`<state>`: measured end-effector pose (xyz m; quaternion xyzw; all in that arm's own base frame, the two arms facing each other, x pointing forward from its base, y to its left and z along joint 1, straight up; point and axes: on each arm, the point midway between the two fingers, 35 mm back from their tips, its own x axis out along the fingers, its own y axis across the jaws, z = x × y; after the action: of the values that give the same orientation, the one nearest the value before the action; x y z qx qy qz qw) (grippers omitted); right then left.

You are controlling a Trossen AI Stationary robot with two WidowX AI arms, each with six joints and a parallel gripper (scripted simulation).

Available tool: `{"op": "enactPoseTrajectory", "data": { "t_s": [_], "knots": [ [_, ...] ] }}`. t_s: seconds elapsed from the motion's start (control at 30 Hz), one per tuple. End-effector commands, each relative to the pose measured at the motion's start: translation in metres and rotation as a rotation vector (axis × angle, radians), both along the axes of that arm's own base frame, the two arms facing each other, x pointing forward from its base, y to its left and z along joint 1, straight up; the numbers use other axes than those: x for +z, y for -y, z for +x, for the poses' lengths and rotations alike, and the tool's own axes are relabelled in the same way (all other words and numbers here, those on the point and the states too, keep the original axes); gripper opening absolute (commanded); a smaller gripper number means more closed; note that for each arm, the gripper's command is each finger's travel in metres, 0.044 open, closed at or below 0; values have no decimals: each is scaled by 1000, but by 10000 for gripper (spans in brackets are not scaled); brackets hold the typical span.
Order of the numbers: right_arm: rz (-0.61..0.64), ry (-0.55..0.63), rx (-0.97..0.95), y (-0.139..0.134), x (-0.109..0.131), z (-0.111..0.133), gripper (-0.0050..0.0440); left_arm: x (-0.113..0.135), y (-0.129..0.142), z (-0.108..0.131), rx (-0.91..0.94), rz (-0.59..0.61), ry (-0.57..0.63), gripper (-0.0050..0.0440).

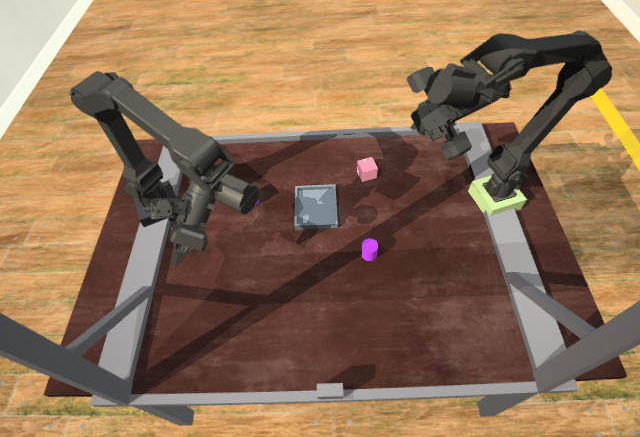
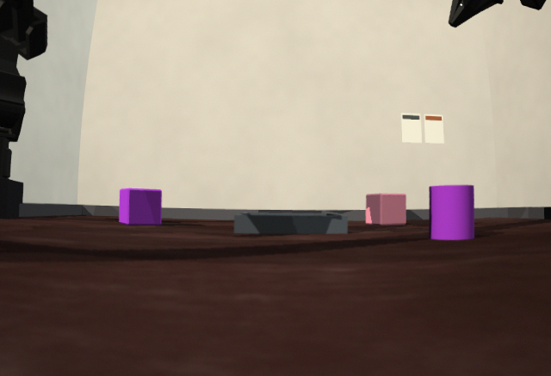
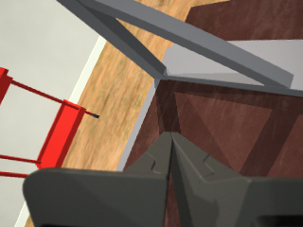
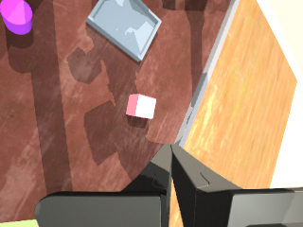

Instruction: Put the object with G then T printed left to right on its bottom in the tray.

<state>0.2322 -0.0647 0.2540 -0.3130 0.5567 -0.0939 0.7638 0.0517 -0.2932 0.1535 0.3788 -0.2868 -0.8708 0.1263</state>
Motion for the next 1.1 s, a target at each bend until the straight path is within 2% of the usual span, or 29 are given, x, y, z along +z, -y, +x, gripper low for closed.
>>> {"op": "enactPoseTrajectory", "data": {
  "t_s": [0.0, 1.07],
  "knots": [
    [1, 15, 0, 0, 4, 0, 0, 5, 1, 1, 0, -16, 10, 0],
    [1, 15, 0, 0, 4, 0, -12, 5, 1, 1, 0, -16, 10, -13]
  ]
}}
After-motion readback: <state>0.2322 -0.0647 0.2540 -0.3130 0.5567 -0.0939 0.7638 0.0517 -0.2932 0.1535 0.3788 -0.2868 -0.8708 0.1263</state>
